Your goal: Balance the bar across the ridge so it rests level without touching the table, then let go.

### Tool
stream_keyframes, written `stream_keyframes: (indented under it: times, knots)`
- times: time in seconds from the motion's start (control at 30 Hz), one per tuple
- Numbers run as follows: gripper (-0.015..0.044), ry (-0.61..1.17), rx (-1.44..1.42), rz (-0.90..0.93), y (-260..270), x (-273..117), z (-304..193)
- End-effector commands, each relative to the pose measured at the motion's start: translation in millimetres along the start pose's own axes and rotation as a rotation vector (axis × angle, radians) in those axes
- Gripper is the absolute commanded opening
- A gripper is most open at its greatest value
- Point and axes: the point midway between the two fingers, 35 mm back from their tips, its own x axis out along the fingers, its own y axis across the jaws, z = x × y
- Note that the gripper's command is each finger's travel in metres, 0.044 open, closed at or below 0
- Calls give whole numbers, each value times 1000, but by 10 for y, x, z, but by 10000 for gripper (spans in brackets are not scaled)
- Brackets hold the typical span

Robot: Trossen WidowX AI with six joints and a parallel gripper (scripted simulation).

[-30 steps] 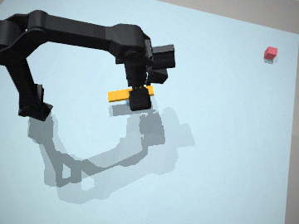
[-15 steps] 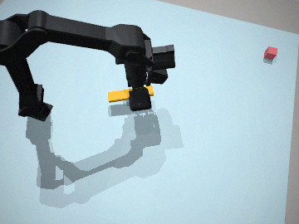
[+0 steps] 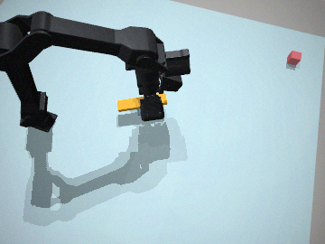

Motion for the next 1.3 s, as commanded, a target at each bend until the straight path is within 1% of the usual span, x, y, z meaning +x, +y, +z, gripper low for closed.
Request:
stream_keyframes:
  times: [0.0,1.27]
  knots:
    - [0,-1,3,4,6,8,3]
    - [0,-1,3,4,6,40,3]
